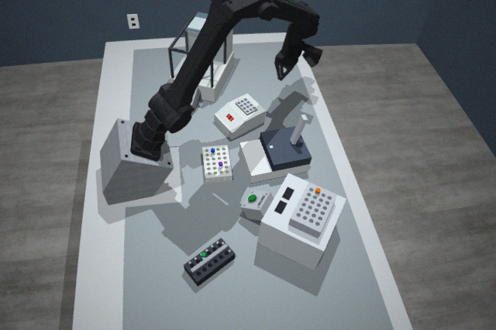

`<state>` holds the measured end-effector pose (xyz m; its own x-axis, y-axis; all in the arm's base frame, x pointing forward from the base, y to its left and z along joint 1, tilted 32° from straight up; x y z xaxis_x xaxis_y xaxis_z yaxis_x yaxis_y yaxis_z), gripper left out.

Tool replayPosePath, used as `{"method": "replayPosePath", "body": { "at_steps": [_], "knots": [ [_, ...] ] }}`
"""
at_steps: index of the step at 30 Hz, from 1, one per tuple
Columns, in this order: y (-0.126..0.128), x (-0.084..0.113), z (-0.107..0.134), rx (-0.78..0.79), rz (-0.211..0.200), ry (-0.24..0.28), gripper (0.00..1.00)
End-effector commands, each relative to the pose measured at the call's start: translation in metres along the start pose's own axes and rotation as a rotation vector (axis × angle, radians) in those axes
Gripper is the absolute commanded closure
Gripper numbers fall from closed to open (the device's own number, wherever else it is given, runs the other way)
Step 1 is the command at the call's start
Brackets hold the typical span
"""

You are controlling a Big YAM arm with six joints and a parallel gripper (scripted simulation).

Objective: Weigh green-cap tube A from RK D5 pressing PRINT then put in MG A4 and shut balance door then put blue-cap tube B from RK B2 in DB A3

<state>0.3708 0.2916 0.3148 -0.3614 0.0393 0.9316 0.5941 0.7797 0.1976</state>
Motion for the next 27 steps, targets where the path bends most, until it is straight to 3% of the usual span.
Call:
{"method": "replayPosePath", "body": {
  "at_steps": [1,3,6,15,17,18,20,27],
  "knots": [
    [0.013,0.034,0.004,-0.047,-0.066,-0.025,0.7],
    [0.02,0.024,0.024,-0.038,-0.037,-0.019,0.7],
    [0.024,0.028,0.047,-0.037,-0.035,-0.018,0.7],
    [0.027,0.049,0.116,-0.011,-0.056,-0.035,0.7],
    [0.027,0.049,0.116,-0.011,-0.056,-0.035,0.7],
    [0.021,0.066,0.119,-0.015,-0.114,-0.041,0.7],
    [0.025,0.057,0.141,0.002,-0.071,-0.044,0.7],
    [0.019,0.073,0.188,0.015,-0.09,-0.052,0.7]
  ]
}}
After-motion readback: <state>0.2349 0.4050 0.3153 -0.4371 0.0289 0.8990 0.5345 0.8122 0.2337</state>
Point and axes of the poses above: the point where the finger pads meet when closed, its own x axis back along the fingers, its own y axis across the jaws, z = x × y, the point moved 7 cm from there along x, back along the fingers, and after that the axes turned 7 degrees about -x, right-handed, at the moved point
